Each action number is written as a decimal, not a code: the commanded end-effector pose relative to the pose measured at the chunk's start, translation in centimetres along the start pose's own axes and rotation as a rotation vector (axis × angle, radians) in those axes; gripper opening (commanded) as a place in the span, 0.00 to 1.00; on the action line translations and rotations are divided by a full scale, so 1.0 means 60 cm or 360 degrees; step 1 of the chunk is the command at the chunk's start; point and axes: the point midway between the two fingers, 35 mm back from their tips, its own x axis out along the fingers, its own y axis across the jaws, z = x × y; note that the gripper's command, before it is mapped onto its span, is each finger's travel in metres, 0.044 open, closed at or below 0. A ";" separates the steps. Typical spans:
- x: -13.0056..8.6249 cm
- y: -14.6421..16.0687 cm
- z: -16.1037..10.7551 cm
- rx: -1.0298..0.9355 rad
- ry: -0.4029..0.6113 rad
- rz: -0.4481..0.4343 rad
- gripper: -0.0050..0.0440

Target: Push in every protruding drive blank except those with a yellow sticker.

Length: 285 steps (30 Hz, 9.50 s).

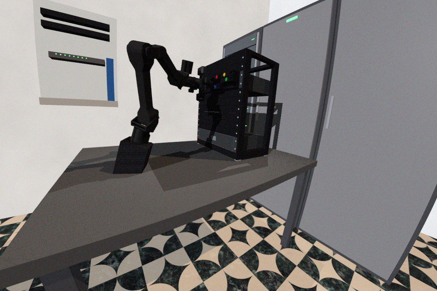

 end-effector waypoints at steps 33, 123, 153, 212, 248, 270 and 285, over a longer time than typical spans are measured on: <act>0.027 -0.015 -0.004 0.0023 0.0000 -0.0024 0.10; 0.055 -0.023 -0.004 0.0023 0.0000 -0.0024 0.10; 0.055 -0.023 -0.004 0.0023 0.0000 -0.0024 0.10; 0.065 -0.030 -0.004 0.0023 0.0000 -0.0024 0.10; 0.065 -0.030 -0.004 0.0023 0.0000 -0.0024 0.10; 0.070 -0.033 -0.004 0.0023 0.0000 -0.0024 0.10; 0.070 -0.033 -0.004 0.0023 0.0000 -0.0024 0.10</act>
